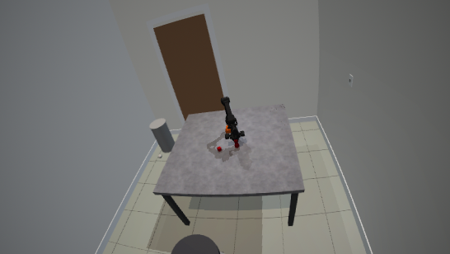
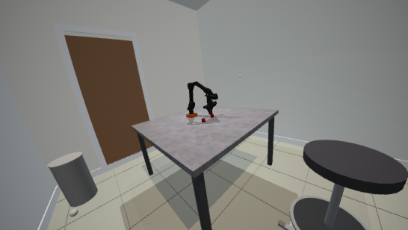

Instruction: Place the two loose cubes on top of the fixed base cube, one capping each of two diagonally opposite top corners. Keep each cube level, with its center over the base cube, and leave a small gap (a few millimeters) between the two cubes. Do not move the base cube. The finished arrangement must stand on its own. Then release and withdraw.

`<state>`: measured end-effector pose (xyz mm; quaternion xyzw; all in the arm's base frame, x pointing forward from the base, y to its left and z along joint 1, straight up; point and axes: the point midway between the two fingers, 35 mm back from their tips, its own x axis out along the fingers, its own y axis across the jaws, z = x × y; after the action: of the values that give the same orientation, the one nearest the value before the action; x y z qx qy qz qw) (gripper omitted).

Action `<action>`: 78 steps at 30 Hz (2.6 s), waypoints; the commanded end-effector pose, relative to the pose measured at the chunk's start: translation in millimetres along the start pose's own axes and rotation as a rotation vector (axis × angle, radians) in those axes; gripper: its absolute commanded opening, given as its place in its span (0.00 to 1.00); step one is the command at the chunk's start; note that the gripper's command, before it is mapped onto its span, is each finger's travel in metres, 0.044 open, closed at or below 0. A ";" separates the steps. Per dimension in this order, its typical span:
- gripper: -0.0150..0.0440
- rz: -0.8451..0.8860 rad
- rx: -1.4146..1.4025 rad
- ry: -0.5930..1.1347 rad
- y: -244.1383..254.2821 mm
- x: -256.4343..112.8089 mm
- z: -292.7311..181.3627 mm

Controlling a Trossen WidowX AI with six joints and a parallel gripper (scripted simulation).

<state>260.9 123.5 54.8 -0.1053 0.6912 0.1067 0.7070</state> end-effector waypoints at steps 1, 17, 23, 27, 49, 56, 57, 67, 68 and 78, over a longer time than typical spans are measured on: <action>0.43 0.005 -0.002 0.000 0.9 1.6 -0.1; 0.60 0.005 -0.002 0.000 0.9 1.6 -0.1; 0.60 0.004 -0.002 0.000 0.7 -0.2 0.0; 0.60 0.000 0.000 0.000 0.0 -9.1 -0.1; 0.70 0.000 0.060 0.004 -10.3 -29.4 3.3; 0.70 0.001 0.356 -0.007 -63.9 -44.1 19.6; 0.70 0.001 0.392 -0.008 -70.7 -45.8 20.8; 0.70 -0.005 0.823 -0.009 -142.0 -65.7 27.4; 0.70 -0.006 0.867 -0.008 -149.2 -67.7 27.1; 0.70 -0.010 1.042 -0.008 -178.4 -73.9 24.2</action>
<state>333.8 -38.5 129.4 0.2515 0.6522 -0.2483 0.6706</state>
